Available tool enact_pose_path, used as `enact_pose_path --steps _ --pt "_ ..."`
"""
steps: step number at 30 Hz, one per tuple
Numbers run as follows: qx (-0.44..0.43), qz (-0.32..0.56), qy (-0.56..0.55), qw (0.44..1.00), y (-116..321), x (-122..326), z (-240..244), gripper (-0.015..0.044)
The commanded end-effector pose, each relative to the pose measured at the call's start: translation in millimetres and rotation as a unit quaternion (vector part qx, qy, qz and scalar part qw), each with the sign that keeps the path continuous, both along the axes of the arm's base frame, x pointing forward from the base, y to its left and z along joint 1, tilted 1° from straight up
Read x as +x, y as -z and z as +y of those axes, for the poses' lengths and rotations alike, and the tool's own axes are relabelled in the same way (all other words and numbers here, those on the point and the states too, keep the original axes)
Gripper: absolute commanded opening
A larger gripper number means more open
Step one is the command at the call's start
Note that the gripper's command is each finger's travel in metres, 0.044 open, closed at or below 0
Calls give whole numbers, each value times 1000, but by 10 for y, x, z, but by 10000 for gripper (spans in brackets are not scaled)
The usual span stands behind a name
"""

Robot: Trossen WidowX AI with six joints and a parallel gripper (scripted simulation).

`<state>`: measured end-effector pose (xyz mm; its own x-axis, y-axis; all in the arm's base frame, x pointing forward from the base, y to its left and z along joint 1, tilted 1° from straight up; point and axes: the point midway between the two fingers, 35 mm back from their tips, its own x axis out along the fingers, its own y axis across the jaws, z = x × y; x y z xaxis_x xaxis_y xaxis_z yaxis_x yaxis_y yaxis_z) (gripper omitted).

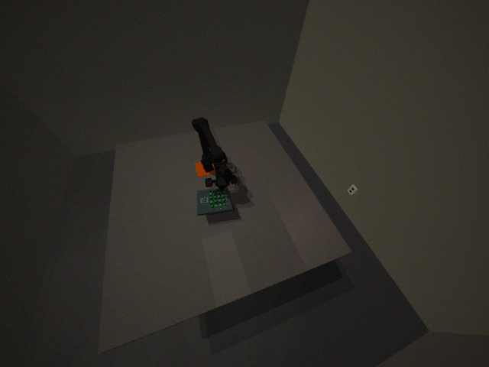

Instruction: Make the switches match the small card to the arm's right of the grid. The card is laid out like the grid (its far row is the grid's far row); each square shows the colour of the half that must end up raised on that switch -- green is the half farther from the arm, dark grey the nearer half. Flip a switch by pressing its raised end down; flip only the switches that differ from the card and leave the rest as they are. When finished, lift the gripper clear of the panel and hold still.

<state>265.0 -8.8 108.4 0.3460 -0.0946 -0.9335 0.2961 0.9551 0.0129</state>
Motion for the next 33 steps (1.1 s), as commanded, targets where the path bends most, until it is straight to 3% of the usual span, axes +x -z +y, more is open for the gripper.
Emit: enact_pose_path --steps 1,11,17,33 --pt "2 1 -3 1000 20 -2 9 0" --pt "2 1 -3 1000 32 3 7 0" --pt "-1 -10 -3 1000 -572 -246 74 0" --pt "-3 -6 -3 1000 -465 -338 -408 0"
